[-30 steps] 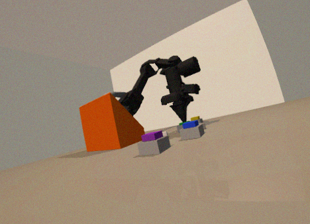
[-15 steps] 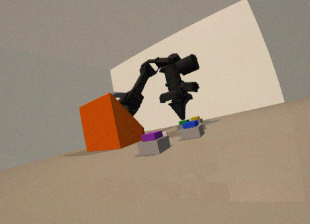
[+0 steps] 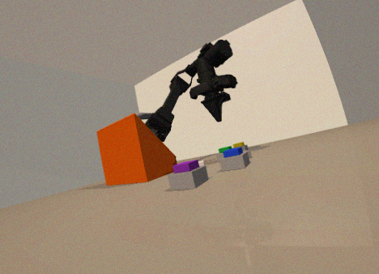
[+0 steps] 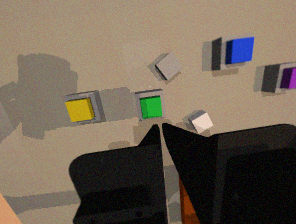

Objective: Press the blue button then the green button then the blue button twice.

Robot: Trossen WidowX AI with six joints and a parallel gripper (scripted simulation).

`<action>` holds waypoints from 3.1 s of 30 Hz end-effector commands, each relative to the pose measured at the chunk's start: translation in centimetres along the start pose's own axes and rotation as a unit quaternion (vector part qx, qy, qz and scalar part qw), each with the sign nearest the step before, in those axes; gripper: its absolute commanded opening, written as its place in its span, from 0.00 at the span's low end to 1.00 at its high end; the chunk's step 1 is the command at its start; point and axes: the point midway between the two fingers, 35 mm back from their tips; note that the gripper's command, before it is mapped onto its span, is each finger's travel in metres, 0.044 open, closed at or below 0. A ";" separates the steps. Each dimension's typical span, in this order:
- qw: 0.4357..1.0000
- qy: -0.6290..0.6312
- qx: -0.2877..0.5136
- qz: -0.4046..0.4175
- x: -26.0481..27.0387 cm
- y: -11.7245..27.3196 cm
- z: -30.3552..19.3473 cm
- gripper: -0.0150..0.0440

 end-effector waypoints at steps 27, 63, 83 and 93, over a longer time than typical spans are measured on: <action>1.000 0.004 0.002 -0.003 -14.7 -5.3 5.3 0.29; 1.000 0.004 0.002 -0.002 -14.7 -8.9 5.3 0.29; 1.000 0.004 0.002 -0.003 -14.7 -5.4 5.3 0.29; 1.000 0.004 0.002 -0.002 -14.7 -7.0 5.4 0.29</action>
Point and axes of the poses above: the point midway between the two fingers, 35 mm back from their tips, its own y axis back along the fingers, its own x axis across the jaws, z = x × y, and after that the axes turned 5 degrees about y, right-handed
